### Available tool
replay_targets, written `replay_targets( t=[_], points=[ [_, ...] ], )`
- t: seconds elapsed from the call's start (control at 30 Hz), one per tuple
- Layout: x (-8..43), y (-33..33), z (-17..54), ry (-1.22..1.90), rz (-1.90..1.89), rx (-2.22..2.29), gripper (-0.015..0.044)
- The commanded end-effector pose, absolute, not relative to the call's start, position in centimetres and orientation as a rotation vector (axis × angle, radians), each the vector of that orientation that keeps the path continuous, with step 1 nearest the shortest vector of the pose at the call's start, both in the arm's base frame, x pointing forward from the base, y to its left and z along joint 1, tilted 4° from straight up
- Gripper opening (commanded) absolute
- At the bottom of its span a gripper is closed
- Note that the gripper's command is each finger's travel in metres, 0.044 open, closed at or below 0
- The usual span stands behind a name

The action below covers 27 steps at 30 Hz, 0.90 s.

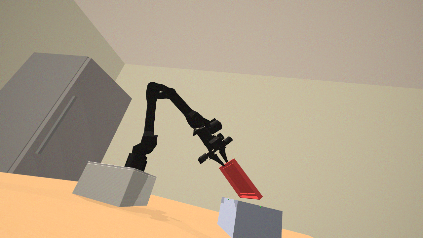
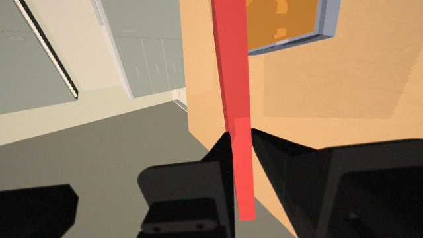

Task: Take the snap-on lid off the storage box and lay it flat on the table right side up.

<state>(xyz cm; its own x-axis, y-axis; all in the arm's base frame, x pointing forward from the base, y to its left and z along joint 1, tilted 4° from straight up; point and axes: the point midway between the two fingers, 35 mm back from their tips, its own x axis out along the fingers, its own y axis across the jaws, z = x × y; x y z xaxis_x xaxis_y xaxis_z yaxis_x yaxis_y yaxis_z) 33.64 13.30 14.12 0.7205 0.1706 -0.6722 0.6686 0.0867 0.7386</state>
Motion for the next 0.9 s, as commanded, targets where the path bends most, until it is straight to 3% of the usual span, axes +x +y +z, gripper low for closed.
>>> replay_targets(
  t=[0.0,0.87],
  points=[
    [33.6,14.2,14.6,0.718,-0.421,1.475,0.0],
    [32.0,19.1,14.9,0.721,-0.421,1.48,0.0]
  ],
)
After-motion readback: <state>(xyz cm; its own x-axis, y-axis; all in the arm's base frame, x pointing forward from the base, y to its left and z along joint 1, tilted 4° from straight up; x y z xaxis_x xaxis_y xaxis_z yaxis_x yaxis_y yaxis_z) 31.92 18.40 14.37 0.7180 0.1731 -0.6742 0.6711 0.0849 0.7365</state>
